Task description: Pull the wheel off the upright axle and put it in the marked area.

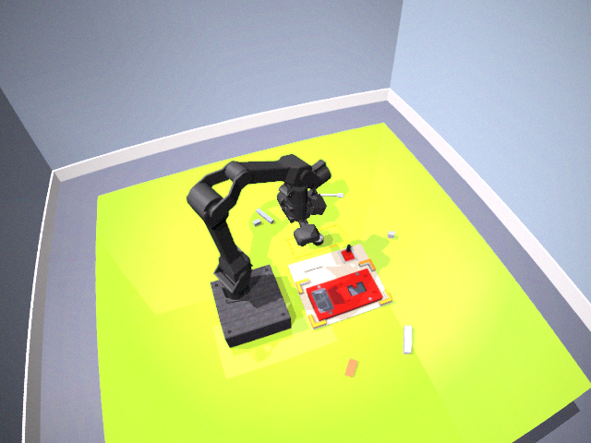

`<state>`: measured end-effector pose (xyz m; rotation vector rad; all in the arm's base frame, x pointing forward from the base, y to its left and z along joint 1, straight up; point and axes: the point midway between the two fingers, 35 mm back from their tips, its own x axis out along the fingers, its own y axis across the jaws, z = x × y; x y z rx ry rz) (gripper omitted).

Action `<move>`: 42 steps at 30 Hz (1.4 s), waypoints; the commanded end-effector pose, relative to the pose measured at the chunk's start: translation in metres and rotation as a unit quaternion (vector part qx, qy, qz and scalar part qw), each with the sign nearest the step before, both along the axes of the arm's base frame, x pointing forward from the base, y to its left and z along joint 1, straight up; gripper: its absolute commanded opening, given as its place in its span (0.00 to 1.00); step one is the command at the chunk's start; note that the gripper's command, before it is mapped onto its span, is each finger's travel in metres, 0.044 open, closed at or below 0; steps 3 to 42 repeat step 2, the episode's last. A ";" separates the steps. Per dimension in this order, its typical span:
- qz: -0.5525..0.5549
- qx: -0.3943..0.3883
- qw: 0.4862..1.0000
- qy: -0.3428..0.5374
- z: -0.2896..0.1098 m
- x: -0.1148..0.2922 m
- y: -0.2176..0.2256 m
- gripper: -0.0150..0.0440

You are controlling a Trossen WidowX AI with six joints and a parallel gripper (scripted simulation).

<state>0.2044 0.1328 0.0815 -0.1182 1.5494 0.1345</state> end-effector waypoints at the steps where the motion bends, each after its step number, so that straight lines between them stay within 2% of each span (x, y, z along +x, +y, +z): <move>1: -0.001 -0.001 1.000 0.000 0.000 0.000 -0.001 1.00; 42: -0.001 -0.001 1.000 0.000 0.000 0.000 -0.001 1.00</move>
